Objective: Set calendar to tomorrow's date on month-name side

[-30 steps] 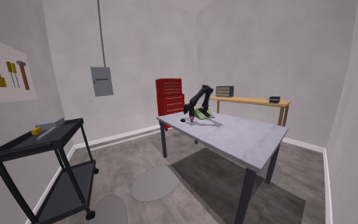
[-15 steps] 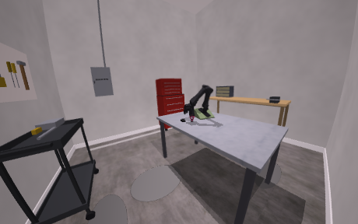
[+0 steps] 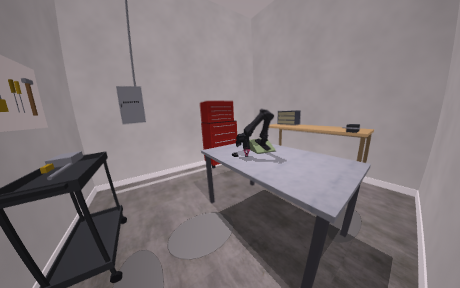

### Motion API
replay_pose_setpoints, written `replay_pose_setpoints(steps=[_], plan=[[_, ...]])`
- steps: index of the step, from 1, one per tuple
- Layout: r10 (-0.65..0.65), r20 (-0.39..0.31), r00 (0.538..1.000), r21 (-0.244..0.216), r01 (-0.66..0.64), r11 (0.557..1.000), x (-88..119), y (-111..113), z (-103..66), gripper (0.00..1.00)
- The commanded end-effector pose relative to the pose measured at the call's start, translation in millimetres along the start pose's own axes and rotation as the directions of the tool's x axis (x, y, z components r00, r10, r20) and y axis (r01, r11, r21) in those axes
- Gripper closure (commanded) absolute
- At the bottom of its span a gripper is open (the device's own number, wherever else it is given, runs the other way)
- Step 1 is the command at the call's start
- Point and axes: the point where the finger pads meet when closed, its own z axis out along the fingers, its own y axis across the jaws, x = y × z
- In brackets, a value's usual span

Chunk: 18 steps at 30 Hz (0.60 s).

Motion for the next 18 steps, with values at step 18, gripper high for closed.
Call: replay_pose_setpoints(steps=[18], plan=[[-0.001,0.008,1.0,-0.004,0.001,1.0,-2.0,1.1,-1.4,0.71]])
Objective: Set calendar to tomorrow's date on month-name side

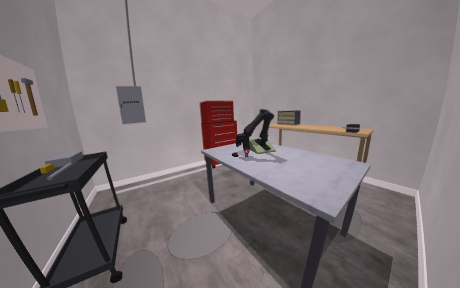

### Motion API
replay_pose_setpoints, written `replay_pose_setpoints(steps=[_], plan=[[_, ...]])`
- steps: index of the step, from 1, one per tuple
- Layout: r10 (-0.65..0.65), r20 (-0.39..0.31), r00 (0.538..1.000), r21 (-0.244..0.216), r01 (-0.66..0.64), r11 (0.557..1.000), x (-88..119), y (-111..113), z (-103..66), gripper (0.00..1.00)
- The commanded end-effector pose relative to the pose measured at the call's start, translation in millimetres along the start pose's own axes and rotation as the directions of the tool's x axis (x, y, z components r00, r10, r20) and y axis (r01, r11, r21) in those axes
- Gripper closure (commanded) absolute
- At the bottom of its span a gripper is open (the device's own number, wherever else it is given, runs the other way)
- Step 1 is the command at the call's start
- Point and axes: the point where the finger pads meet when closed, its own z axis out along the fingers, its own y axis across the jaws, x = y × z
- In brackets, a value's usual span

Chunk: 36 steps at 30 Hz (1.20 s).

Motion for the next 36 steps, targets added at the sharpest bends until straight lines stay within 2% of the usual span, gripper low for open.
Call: replay_pose_setpoints(steps=[1,2,10,11,25,32,34,36], plan=[[-0.001,0.008,1.0,-0.004,0.001,1.0,-2,1,-1.4,0.71],[-0.001,0.008,1.0,-0.004,0.001,1.0,-2,1,-1.4,0.67],[-0.001,0.008,1.0,-0.004,0.001,1.0,-2,1,-1.4,0.59],[-0.001,0.008,1.0,-0.004,0.001,1.0,-2,1,-1.4,0.55],[-0.001,0.008,1.0,-0.004,0.001,1.0,-2,1,-3.1,0.55],[-0.001,0.008,1.0,-0.003,0.001,1.0,-2,1,-24.4,0.55],[-0.001,0.008,1.0,-0.003,0.001,1.0,-2,1,-24.4,0.55],[-0.002,0.009,1.0,-0.003,0.002,1.0,-2,1,-34.6,0.55]])
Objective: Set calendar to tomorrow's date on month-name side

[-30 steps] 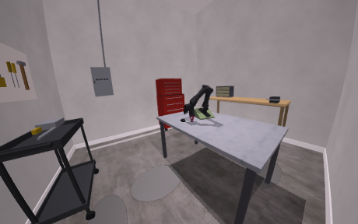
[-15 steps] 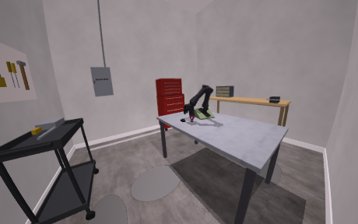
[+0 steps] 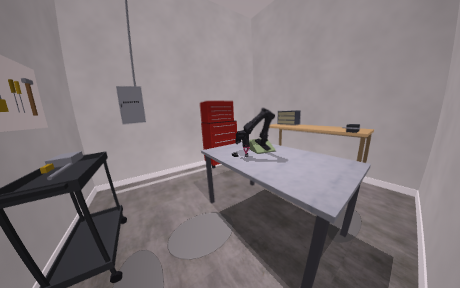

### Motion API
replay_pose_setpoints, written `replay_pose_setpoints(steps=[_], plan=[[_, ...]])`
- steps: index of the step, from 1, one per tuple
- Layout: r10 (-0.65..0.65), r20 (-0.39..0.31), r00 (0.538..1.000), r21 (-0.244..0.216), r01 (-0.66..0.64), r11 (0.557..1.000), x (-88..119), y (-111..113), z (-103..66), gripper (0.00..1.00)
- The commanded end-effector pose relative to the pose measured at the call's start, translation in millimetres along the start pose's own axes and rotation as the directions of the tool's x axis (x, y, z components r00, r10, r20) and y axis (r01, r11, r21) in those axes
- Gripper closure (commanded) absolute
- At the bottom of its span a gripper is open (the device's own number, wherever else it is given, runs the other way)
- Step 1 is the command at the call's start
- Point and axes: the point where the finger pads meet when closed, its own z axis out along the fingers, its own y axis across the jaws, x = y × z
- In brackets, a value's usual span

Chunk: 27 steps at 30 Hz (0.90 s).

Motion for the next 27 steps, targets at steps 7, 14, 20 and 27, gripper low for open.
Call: replay_pose_setpoints(steps=[7,14,20,27], plan=[[0.006,-0.018,1.0,0.012,-0.006,1.0,4,-3,-46.4,0.55],[0.006,-0.018,1.0,0.012,-0.006,1.0,4,-3,-64.1,0.55],[0.006,-0.018,1.0,0.012,-0.006,1.0,4,-3,-65.9,0.0],[0.006,-0.018,1.0,0.012,-0.006,1.0,4,-3,-65.9,0.0]])
